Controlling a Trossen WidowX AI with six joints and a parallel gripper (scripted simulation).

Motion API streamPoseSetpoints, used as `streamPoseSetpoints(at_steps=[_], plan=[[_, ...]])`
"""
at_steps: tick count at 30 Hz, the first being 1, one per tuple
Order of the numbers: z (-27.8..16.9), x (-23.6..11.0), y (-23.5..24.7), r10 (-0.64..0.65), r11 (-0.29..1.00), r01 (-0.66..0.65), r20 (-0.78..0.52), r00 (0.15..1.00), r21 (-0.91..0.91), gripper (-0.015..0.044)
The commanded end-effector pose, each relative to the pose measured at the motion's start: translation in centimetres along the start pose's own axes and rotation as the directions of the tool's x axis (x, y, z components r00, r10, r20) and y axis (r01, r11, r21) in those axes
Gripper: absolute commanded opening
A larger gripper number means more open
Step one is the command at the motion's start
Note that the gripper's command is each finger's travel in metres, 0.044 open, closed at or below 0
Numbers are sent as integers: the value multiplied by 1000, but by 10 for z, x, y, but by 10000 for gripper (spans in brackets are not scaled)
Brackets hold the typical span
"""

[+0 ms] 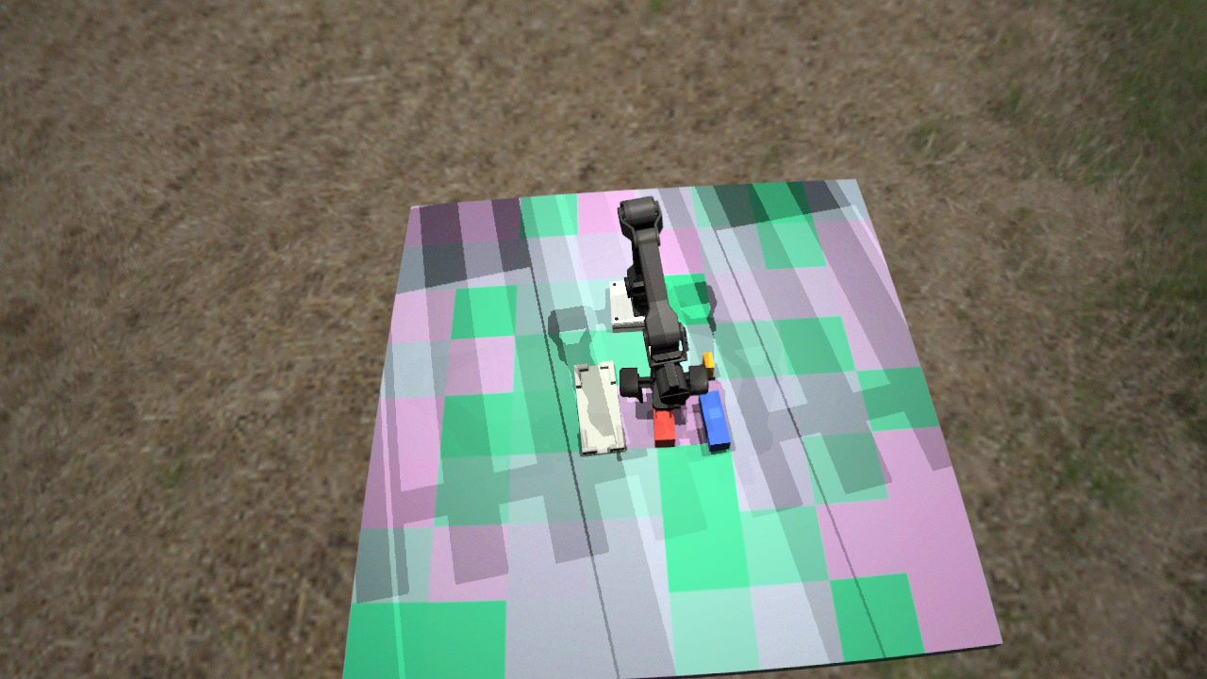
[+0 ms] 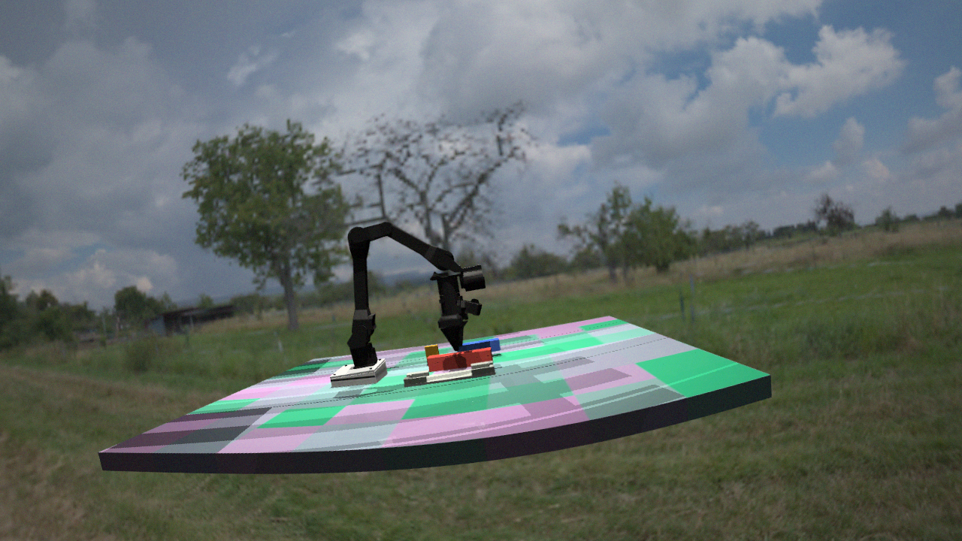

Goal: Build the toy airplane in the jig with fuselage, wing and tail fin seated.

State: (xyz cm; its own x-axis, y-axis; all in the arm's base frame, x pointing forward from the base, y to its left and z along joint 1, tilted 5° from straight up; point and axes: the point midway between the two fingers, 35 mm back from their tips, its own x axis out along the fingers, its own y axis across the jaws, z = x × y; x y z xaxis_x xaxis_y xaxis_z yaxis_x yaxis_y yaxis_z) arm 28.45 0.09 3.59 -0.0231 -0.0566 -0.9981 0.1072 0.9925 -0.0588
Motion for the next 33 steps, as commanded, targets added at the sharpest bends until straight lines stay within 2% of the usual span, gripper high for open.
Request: streamPoseSetpoints(at_steps=[1, 27, 33], plan=[[-1, 8, 1, 3, 1000, -3, -8, 1000, -5, 440], [-2, 47, 0, 3, 1000, -3, -8, 1000, -5, 440], [-2, 47, 0, 3, 1000, -3, -8, 1000, -5, 282]])
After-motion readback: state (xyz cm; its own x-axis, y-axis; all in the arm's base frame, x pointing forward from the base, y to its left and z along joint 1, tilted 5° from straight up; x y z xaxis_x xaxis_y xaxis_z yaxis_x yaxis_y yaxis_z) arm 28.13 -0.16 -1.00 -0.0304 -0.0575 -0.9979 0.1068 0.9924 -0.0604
